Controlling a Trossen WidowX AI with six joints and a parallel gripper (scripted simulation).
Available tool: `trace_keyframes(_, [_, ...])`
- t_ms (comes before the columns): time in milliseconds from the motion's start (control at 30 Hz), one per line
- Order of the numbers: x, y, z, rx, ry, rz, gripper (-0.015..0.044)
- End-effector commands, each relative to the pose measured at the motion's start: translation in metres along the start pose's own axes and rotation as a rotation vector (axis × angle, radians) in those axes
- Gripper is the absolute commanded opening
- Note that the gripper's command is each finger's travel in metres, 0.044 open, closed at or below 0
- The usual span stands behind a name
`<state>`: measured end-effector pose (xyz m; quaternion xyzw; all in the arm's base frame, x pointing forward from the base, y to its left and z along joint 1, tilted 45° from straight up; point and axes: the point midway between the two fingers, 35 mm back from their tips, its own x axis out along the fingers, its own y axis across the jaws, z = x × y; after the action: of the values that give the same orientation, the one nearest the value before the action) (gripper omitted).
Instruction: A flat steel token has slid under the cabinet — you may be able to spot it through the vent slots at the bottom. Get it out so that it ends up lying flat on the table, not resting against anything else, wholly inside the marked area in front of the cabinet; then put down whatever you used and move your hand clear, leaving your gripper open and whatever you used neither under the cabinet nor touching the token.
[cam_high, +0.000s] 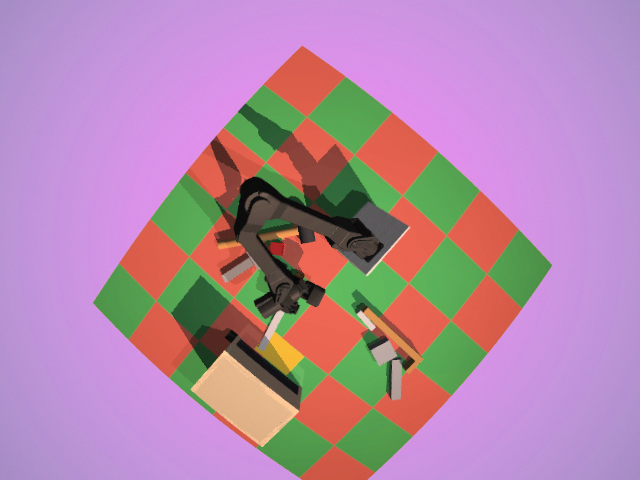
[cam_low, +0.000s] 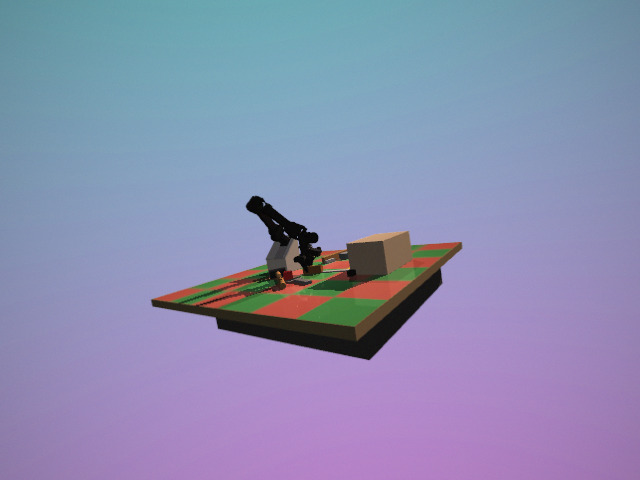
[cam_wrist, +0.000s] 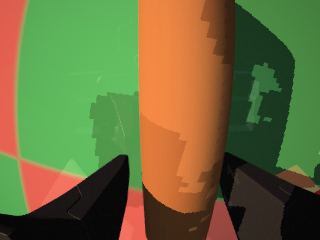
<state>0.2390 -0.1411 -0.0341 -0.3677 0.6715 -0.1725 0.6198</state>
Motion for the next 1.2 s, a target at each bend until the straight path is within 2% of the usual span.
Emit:
trace_keyframes(0, [0.000,0.000,0.000,-0.001,0.000,0.000,0.0131])
trace_keyframes(233, [0.000,0.000,0.000,-0.001,0.000,0.000,0.0084])
trace_keyframes(333, [0.000,0.000,0.000,-0.001,0.000,0.000,0.0006])
trace_keyframes(367, [0.000,0.000,0.000,-0.001,0.000,0.000,0.0000])
trace_keyframes(1167, [0.000,0.001,0.024,-0.008,-0.004,0.001,0.0000])
